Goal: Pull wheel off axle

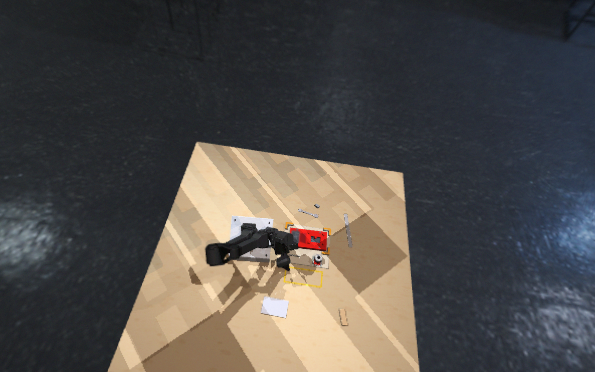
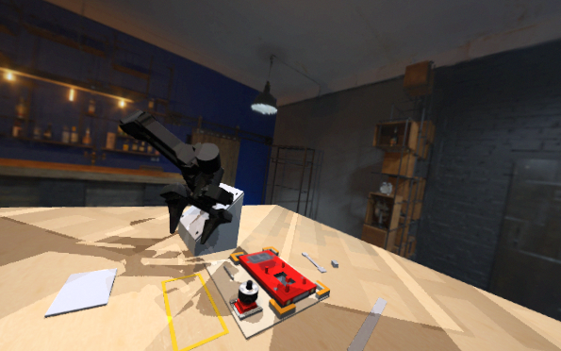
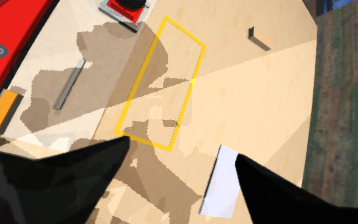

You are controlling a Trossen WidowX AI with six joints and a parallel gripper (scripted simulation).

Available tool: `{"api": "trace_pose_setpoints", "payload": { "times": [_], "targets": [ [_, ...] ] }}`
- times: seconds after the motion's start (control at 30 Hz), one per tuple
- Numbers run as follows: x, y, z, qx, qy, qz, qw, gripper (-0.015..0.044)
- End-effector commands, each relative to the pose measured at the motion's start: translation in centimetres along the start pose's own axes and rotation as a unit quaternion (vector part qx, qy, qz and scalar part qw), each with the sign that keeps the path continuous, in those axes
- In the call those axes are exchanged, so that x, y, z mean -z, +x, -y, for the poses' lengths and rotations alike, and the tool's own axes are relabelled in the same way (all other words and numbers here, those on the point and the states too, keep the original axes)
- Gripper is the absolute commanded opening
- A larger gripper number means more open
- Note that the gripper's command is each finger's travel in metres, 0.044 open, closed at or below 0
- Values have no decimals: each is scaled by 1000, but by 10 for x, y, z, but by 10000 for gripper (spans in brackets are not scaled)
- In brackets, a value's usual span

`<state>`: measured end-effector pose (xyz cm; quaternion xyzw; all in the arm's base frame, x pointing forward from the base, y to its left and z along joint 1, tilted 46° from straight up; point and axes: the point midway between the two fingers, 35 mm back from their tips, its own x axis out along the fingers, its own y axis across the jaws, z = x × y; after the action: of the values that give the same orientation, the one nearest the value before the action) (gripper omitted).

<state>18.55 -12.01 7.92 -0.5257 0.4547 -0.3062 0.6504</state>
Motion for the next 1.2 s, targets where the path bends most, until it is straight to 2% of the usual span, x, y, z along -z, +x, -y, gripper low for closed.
{"api": "trace_pose_setpoints", "payload": {
  "times": [0.0, 0.1, 0.3, 0.5, 0.7, 0.9, 1.17],
  "targets": [
    [-1, 0, 0, -1, 4, 0, 1000, 374],
    [-18, 3, 4, -22, 66, -2, 998, 300],
    [-60, 12, 9, -72, 226, -29, 971, 300],
    [-99, 21, 6, -107, 381, -84, 915, 300],
    [-131, 28, -2, -113, 528, -157, 827, 300],
    [-158, 32, -13, -83, 657, -235, 711, 300],
    [-177, 35, -26, -26, 747, -300, 593, 300]
  ]
}}
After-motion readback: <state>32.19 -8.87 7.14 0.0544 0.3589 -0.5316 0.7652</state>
